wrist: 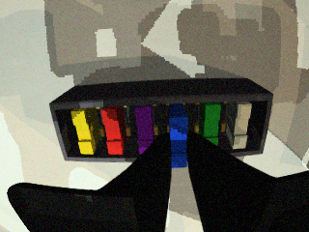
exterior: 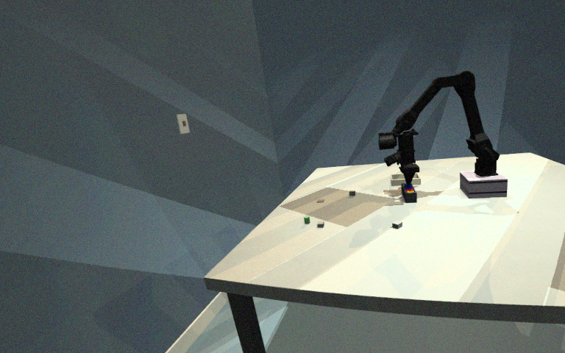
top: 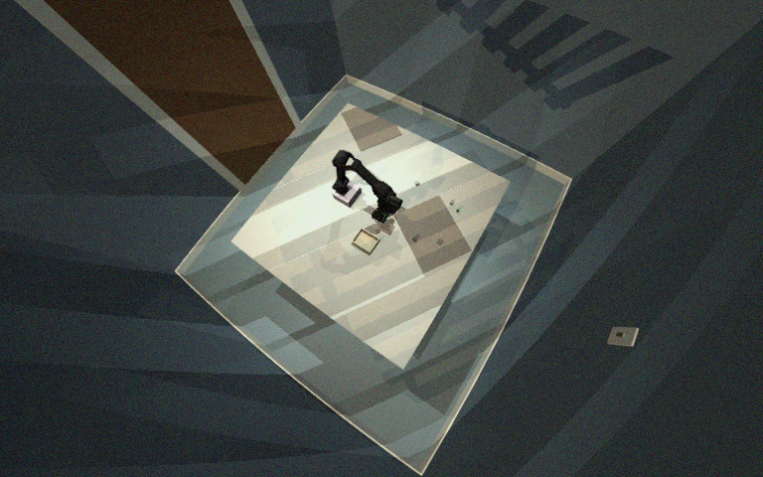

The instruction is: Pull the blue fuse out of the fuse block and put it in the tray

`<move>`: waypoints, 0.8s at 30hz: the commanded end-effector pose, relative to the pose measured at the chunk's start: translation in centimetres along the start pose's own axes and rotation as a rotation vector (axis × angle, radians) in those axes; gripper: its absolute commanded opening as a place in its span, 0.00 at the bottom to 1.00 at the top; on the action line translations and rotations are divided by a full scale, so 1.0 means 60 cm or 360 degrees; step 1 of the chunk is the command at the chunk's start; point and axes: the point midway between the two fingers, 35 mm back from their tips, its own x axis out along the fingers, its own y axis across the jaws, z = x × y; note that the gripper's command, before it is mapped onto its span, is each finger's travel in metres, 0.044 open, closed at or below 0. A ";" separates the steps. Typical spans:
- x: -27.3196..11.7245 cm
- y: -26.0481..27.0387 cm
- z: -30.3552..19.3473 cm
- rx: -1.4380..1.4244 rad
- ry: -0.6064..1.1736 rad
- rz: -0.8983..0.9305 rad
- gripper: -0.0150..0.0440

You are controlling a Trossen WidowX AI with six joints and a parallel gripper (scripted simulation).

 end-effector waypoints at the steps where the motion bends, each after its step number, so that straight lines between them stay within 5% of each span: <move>1: -0.005 0.000 0.001 0.0003 -0.0004 -0.0004 0.25; 24: -0.024 0.000 0.001 0.0004 -0.0005 -0.0006 0.25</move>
